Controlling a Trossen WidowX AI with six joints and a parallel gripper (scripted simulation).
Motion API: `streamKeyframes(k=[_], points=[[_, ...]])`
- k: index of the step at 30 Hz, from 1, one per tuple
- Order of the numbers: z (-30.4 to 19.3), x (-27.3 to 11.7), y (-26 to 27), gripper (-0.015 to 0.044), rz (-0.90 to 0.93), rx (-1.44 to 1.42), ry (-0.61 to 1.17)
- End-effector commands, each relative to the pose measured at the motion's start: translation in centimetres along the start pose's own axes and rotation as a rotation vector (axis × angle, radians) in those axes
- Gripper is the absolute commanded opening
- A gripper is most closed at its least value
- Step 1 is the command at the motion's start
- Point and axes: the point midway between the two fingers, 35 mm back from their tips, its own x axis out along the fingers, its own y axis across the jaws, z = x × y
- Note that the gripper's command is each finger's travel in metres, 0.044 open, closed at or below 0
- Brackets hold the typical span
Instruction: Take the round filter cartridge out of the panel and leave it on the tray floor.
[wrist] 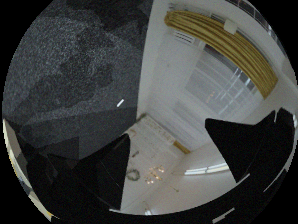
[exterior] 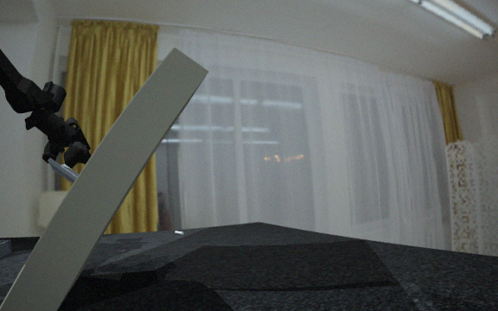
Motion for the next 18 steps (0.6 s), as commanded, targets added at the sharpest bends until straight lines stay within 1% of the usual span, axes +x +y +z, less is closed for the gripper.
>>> streamKeyframes(k=[1, 3, 6, 11, 18], points=[[-0.2, 0.0, 0.2, 0.0374, 0.004, 0.011, 0.003], [-2.1, -0.3, 1.7, 0.0321, 0.033, 0.102, 0.024], [-6.1, -1.5, 5.2, 0.0243, 0.094, 0.314, 0.08], [-11.5, -4.7, 11.0, 0.0111, 0.171, 0.673, 0.197], [-16.3, -11.0, 18.4, 0.0111, 0.22, 1.176, 0.402]])
